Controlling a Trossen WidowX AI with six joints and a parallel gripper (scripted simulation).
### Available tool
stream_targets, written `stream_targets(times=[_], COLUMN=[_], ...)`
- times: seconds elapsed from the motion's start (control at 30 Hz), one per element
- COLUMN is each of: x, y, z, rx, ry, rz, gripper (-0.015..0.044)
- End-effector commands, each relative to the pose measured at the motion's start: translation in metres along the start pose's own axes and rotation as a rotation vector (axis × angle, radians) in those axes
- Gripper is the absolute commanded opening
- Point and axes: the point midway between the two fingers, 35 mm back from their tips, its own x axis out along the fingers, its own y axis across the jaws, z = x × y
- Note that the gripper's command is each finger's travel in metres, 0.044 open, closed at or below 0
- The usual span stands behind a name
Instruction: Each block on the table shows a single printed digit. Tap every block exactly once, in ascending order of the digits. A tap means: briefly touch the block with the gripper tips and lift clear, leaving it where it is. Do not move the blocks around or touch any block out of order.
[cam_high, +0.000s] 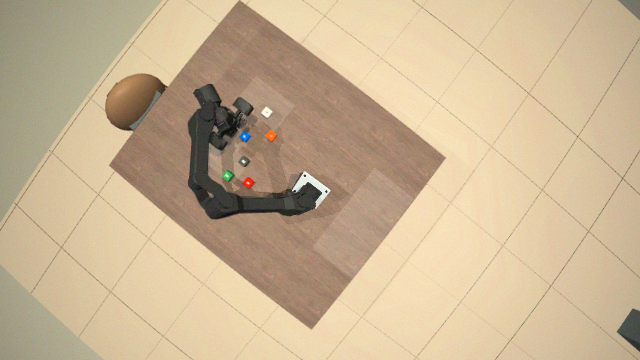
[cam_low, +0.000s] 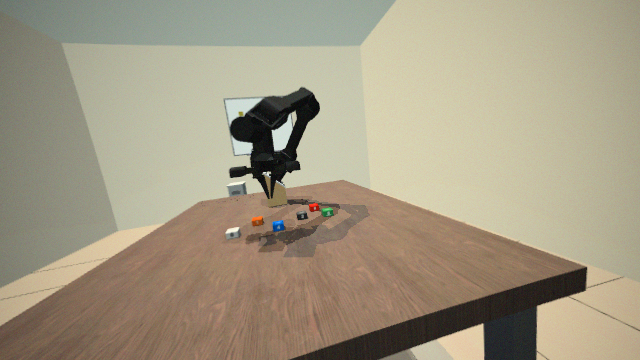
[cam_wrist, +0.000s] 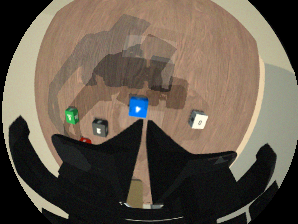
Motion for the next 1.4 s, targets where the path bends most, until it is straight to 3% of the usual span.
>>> stream_targets(times=[0.0,1.03,1.13,1.37], x=[0.054,0.084,0.057,0.041], y=[0.003,0.004,0.003,0.002], z=[-0.011,-0.012,-0.011,-0.009], rx=[0.013,0.013,0.012,0.013], ry=[0.037,0.037,0.036,0.037], rz=[0.019,0.020,0.018,0.017], gripper=[0.0020,0.0020,0.0020,0.0020])
